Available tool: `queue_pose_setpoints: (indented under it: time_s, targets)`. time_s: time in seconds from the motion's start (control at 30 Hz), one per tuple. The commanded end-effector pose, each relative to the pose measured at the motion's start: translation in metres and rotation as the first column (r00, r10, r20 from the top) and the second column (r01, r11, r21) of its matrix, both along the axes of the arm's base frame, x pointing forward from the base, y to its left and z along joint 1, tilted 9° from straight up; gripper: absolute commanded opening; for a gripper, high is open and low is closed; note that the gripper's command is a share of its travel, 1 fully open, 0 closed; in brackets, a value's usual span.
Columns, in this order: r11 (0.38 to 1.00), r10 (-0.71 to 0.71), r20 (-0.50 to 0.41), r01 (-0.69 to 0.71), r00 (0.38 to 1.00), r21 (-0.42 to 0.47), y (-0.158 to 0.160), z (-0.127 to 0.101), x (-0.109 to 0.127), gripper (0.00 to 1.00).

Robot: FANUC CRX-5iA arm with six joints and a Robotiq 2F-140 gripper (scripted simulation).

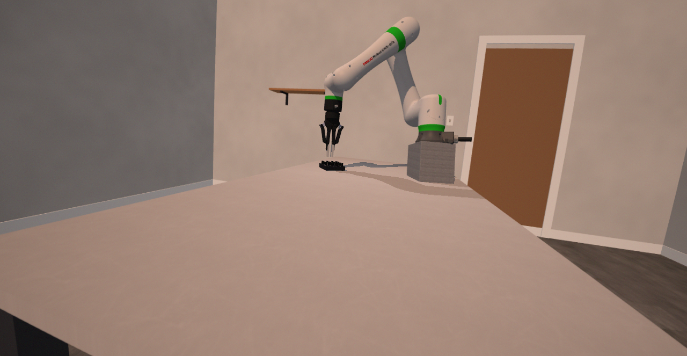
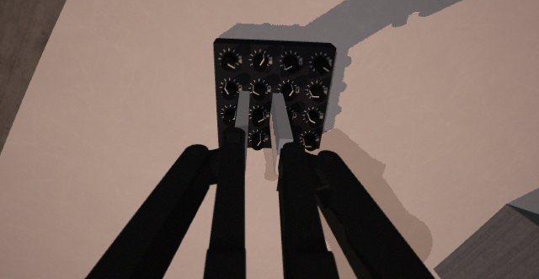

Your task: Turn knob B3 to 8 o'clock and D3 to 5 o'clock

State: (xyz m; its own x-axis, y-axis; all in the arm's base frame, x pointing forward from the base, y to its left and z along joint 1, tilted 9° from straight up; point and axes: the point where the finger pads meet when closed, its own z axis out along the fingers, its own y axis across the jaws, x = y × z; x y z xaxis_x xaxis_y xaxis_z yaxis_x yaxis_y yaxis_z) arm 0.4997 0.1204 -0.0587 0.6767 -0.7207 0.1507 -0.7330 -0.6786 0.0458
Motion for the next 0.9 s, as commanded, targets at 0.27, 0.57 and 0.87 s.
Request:
queue_pose_setpoints:
  time_s: [0.27,0.57,0.87]
  targets:
    - [1.000,0.000,0.000,0.000,1.000,0.000,-0.002,-0.014,0.001,0.12]
    - [1.000,0.000,0.000,0.000,1.000,0.000,-0.002,-0.019,0.001,0.12]
    - [1.000,0.000,0.000,0.000,1.000,0.000,-0.003,-0.020,0.002,0.12]
